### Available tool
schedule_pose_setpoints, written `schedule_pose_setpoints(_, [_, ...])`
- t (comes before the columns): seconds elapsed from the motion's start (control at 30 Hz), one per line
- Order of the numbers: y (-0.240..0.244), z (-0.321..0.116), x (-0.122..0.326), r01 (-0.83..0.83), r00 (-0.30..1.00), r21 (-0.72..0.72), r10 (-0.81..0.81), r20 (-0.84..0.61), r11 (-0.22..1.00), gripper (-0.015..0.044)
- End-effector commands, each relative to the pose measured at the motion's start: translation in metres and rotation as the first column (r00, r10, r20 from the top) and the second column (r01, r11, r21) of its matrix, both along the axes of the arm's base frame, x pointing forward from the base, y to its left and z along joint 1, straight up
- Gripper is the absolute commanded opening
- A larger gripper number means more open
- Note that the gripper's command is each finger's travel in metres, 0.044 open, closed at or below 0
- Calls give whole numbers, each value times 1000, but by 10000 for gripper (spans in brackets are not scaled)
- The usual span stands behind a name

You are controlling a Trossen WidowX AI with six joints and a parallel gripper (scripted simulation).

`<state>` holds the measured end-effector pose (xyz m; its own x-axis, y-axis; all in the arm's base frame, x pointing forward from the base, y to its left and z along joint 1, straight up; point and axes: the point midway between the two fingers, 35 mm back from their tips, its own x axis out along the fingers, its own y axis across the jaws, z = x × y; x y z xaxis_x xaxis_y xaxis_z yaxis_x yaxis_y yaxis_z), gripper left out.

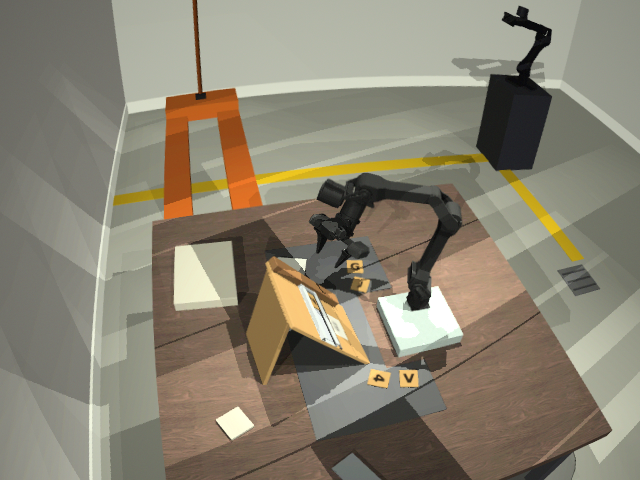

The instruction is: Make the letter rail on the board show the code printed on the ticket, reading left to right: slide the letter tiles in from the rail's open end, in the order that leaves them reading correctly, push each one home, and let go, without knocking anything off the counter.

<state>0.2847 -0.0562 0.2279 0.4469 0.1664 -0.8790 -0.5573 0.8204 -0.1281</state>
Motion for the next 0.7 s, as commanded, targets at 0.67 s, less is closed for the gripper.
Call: schedule_pose_setpoints(0.67, [-166, -146, -101, 922, -369, -69, -811, -454, -381, 340])
